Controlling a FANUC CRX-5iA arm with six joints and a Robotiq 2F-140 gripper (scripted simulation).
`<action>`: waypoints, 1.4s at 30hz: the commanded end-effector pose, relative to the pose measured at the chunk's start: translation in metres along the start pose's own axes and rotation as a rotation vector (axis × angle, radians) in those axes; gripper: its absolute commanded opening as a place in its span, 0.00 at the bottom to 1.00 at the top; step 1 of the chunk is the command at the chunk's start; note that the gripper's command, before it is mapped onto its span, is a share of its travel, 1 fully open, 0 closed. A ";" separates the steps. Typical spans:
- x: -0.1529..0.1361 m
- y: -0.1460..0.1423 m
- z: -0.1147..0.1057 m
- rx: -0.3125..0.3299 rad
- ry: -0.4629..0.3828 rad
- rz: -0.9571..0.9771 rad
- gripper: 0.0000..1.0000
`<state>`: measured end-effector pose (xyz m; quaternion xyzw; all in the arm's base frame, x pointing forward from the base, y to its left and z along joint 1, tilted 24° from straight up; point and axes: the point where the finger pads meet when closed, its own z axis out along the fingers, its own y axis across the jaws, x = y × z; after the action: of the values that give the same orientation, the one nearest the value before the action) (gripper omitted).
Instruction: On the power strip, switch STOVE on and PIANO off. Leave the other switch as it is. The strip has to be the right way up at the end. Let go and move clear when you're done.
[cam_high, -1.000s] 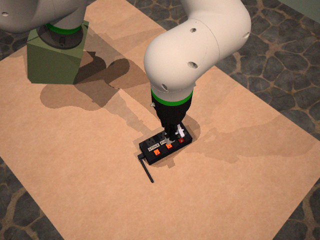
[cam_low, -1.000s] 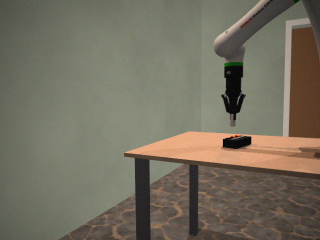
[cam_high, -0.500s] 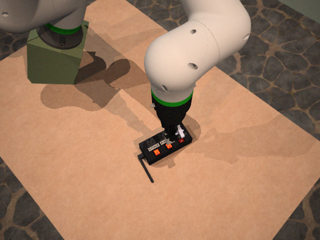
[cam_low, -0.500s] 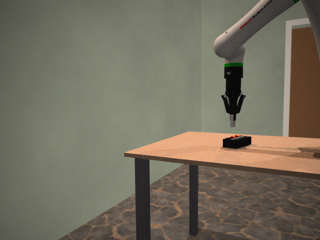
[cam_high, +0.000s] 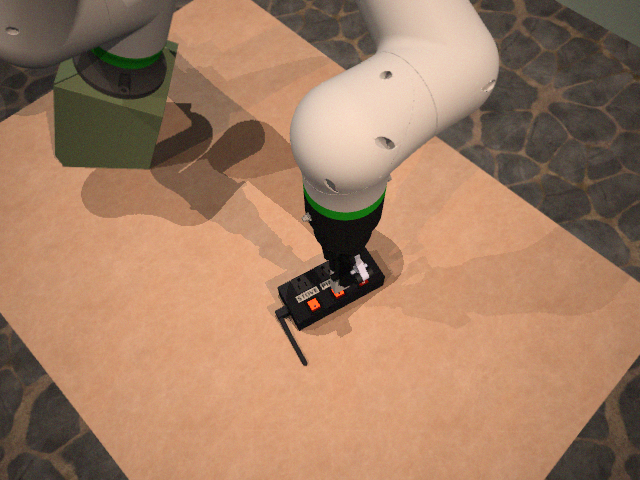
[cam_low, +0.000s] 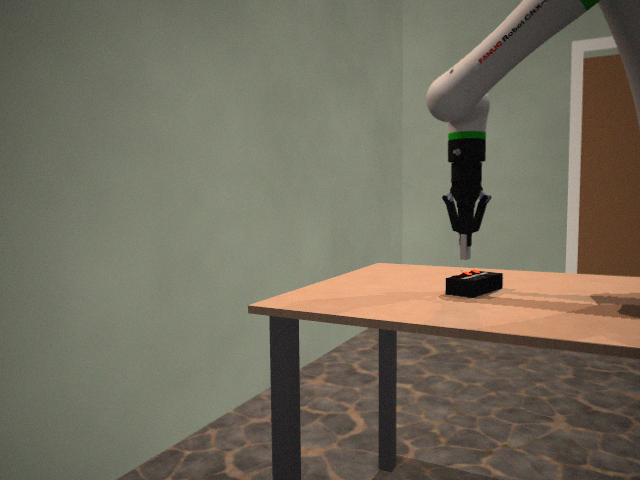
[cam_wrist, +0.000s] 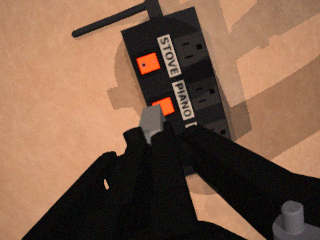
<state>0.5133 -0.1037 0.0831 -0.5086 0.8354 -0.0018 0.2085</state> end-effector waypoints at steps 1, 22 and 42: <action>0.000 0.000 0.005 0.000 0.000 0.000 0.00; 0.000 -0.001 0.025 0.000 0.000 0.000 0.00; 0.000 -0.002 0.028 0.000 0.000 0.000 0.00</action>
<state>0.5244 -0.0982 0.0579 -0.5086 0.8354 -0.0018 0.2085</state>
